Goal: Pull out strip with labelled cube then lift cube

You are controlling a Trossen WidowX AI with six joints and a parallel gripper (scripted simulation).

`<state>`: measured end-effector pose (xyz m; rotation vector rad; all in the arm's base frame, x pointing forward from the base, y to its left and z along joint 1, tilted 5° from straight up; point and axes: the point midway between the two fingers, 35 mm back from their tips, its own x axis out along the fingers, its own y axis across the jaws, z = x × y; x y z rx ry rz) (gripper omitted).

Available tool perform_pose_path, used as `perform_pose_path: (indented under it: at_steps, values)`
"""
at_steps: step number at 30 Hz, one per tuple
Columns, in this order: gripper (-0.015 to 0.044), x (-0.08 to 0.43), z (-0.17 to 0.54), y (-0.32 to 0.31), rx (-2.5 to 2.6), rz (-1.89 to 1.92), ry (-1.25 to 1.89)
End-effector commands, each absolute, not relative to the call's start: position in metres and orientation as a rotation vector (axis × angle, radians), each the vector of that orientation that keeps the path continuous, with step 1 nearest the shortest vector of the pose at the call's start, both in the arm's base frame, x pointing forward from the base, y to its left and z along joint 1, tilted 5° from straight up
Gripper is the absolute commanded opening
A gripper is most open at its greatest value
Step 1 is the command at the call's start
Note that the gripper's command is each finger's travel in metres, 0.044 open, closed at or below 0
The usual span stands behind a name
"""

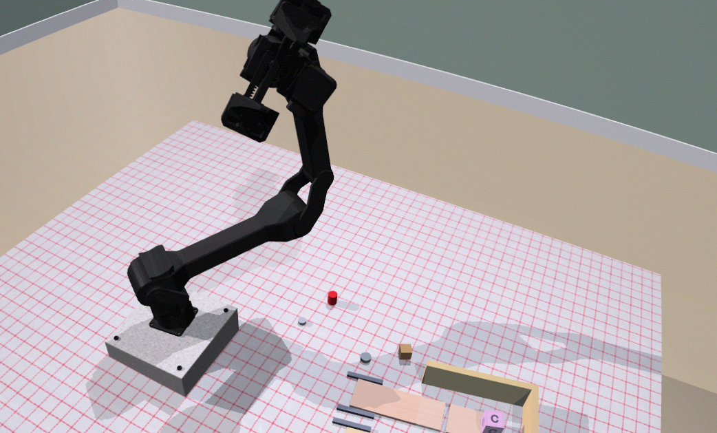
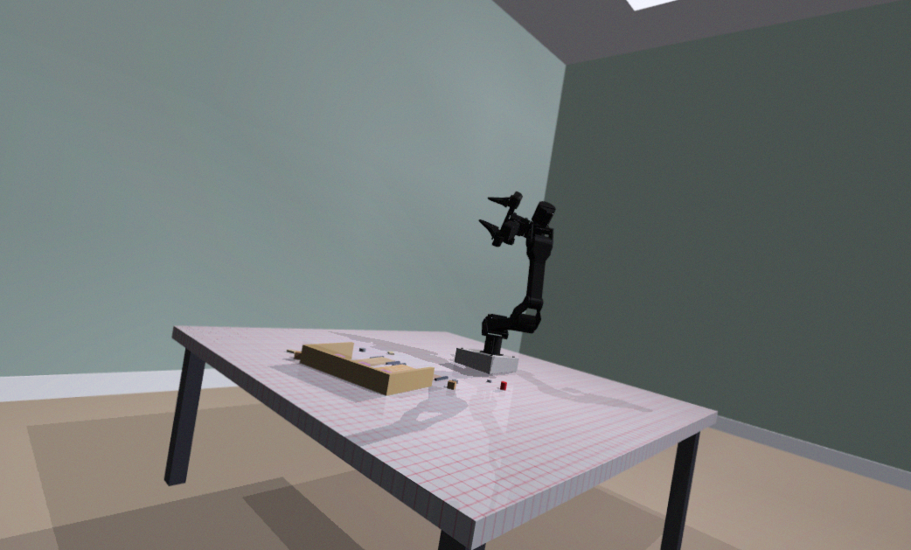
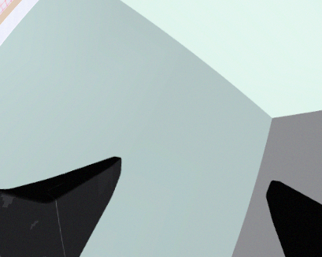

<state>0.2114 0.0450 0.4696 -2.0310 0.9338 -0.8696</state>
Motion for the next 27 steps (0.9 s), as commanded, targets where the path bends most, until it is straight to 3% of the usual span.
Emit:
perform_pose_path:
  at_steps: [1, 10, 17, 27]
  values:
    - [0.04, 0.211, 0.47, 0.045, -2.026, -0.872, 0.93]
    - [0.04, 0.154, 0.491, 0.021, -1.76, -0.931, 0.674]
    - [0.04, 0.105, 0.493, -0.038, -1.389, -0.883, 0.405]
    - [0.04, 0.132, 0.439, -0.133, -0.834, -0.653, 0.24]
